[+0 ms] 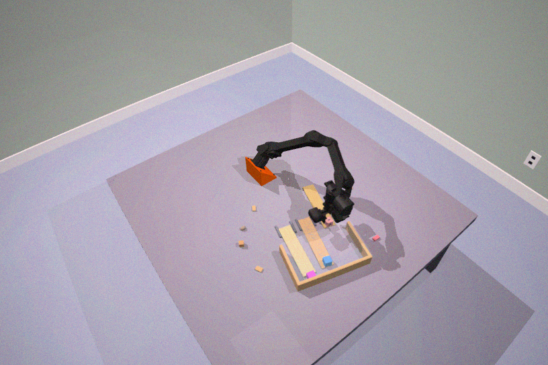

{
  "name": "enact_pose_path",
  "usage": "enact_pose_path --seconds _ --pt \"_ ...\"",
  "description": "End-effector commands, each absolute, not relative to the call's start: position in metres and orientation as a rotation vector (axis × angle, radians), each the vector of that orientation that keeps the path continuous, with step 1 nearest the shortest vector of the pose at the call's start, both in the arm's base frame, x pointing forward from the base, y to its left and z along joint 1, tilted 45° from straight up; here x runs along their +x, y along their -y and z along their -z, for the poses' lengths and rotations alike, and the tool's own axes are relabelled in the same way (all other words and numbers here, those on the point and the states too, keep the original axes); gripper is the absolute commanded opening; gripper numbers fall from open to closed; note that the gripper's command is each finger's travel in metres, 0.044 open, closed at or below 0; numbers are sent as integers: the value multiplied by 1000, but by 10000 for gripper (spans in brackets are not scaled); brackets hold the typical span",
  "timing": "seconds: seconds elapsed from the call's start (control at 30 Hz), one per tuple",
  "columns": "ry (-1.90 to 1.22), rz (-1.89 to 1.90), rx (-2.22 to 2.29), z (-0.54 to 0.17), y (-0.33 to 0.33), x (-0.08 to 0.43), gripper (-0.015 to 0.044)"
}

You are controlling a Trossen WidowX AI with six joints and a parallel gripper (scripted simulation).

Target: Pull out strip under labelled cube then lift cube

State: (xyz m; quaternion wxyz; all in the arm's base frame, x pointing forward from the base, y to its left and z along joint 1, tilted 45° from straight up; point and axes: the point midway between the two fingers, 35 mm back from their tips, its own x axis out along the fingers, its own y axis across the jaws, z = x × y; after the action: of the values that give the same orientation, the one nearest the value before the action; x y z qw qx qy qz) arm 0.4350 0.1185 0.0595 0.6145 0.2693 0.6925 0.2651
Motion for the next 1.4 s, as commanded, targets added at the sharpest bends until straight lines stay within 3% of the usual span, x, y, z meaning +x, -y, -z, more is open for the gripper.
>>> enact_pose_path --seconds 0.0,0.37,0.5,0.73,0.87,1.37 --pt "-1595 -611 626 -55 -124 434 250" --pt "-1595 -612 627 -45 -135 432 250" --pt "-1597 -612 621 -47 -132 432 145" --pt "-1597 -612 621 -47 -132 432 98" --pt "-1597 -612 621 -47 -130 430 0" --pt "-1599 -609 626 -67 -88 381 0"
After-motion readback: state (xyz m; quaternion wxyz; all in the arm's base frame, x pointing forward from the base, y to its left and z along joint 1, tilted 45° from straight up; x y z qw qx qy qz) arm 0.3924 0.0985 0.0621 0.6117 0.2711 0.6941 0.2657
